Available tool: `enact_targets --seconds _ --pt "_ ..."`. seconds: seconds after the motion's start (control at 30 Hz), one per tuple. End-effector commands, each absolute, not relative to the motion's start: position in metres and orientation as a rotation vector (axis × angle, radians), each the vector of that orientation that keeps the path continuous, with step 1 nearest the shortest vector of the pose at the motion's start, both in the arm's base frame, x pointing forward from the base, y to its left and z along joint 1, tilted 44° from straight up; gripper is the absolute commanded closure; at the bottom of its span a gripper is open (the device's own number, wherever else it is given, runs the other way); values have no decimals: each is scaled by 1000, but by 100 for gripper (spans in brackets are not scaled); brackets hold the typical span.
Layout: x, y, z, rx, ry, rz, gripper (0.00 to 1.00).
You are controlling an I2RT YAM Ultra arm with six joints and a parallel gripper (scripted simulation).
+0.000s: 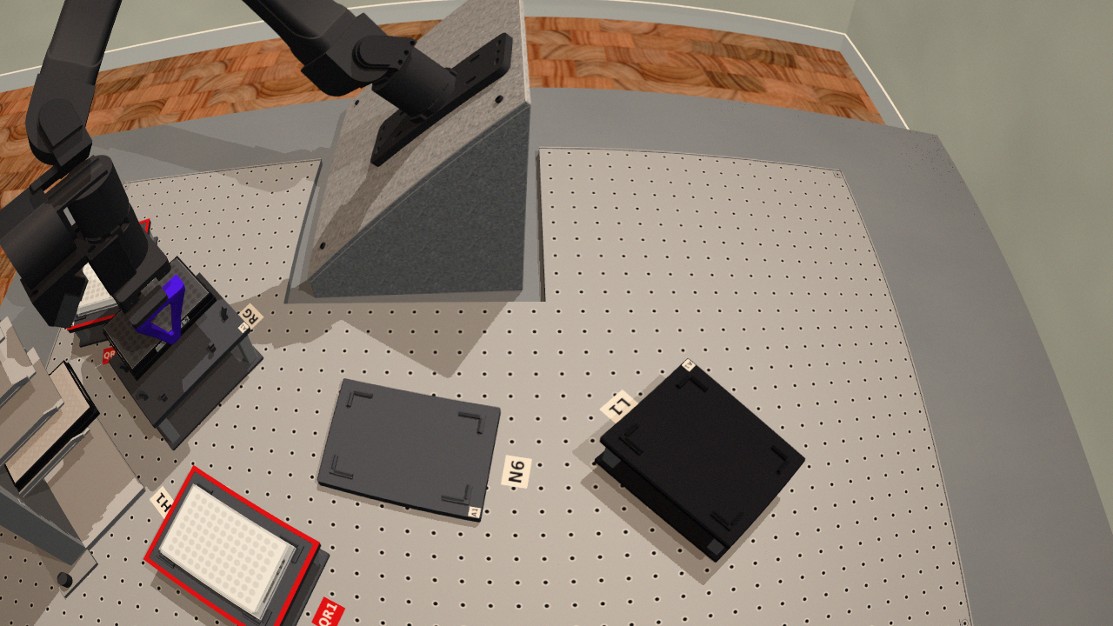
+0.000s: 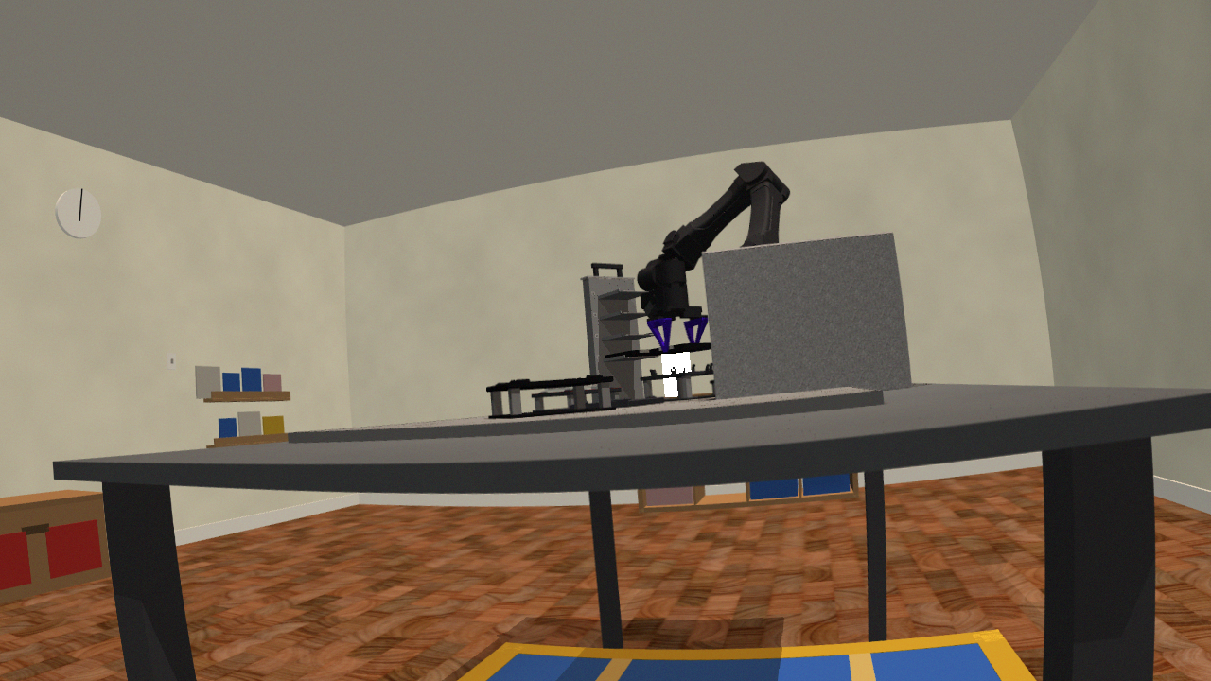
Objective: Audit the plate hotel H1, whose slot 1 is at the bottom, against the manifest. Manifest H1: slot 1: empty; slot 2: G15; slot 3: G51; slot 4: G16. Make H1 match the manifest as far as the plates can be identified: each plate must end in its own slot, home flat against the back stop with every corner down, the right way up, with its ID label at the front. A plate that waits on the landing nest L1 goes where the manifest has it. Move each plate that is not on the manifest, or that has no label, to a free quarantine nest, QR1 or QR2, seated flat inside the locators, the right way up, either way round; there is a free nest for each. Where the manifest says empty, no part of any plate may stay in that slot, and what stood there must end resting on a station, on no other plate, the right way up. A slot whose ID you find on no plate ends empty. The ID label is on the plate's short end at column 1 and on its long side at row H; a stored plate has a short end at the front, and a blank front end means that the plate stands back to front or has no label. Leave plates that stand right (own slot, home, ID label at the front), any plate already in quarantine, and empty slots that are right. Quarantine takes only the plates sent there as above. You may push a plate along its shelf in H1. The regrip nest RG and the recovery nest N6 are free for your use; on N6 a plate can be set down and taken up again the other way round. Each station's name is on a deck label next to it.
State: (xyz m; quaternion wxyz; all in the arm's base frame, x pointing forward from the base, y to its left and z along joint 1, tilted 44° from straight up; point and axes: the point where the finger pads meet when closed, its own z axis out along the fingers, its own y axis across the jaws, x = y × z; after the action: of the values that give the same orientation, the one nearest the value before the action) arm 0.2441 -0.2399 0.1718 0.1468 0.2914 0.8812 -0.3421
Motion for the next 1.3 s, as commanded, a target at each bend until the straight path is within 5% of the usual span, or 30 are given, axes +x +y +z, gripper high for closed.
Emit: enact_targets --seconds 0.0,1.27 --pt "245 -236 177 836 2530 -982 14" --pt "241 -194 221 837 2531 -981 14"
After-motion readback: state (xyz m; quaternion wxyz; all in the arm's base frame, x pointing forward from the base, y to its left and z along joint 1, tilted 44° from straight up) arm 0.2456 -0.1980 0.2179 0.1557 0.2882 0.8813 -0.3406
